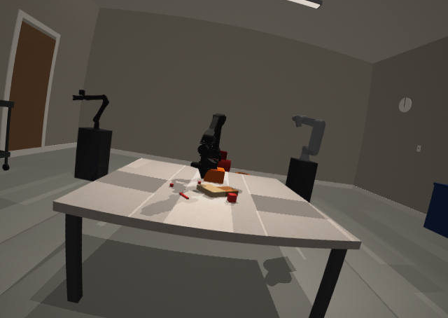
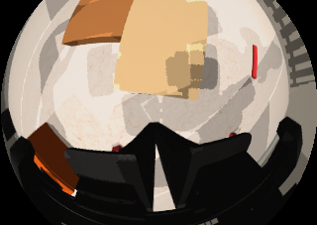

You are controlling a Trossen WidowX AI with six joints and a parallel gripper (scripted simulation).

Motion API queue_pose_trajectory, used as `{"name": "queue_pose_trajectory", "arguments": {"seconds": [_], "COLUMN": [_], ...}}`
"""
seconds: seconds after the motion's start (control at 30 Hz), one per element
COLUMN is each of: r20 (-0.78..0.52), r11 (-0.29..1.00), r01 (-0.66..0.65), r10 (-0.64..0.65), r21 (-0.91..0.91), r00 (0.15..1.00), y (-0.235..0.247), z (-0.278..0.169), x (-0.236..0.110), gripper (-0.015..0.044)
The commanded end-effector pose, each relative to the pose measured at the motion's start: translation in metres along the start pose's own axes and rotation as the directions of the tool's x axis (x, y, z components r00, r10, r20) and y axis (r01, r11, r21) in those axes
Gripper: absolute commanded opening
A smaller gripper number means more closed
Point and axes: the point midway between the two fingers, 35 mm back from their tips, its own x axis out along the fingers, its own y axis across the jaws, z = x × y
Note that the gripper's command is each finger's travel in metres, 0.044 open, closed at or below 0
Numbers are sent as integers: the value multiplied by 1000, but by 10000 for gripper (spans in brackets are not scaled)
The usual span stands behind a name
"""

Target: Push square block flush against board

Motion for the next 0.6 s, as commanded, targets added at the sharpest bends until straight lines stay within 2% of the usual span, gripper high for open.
{"name": "queue_pose_trajectory", "arguments": {"seconds": [0.0,0.1,0.57], "r20": [-4,-4,-3], "r11": [1000,1000,1000], "r01": [-13,-14,-14], "r10": [13,14,14], "r21": [-11,-11,-11], "r00": [1000,1000,1000], "y": [3,5,5], "z": [-2,-2,6], "x": [32,52,52], "gripper": [0,0,0]}}
